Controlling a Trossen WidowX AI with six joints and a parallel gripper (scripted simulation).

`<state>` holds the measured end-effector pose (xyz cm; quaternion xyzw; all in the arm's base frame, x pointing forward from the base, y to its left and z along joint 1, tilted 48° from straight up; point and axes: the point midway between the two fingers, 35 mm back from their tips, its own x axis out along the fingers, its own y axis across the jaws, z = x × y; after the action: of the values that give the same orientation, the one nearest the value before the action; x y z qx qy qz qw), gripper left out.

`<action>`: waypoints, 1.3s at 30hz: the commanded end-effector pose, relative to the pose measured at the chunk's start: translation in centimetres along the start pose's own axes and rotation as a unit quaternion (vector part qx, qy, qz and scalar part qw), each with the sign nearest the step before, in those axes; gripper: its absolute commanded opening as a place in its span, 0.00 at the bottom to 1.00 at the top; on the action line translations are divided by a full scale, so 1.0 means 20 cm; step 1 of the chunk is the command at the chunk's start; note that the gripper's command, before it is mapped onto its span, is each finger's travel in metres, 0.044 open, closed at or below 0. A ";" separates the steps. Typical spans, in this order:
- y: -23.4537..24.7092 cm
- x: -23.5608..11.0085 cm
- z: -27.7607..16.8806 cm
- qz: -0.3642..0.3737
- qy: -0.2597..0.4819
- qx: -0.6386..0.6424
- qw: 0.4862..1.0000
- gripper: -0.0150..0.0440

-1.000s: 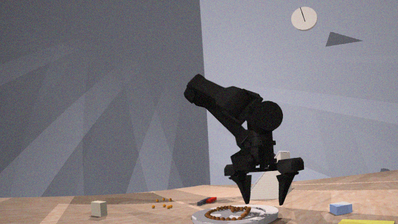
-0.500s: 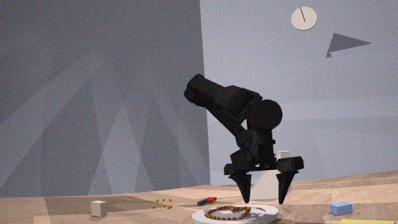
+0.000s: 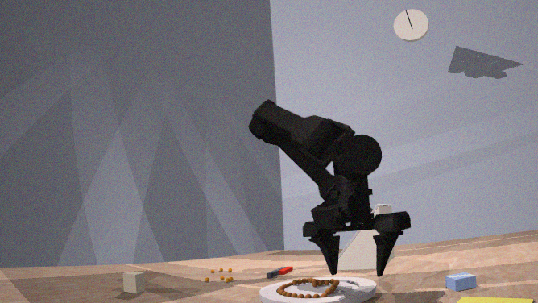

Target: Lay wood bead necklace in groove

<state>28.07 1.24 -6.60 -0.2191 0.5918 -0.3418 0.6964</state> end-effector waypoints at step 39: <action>-0.05 0.03 0.33 0.002 -0.002 -0.061 0.998 0.46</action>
<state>34.57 0.04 -4.38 -0.2551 0.6067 -0.3023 0.6896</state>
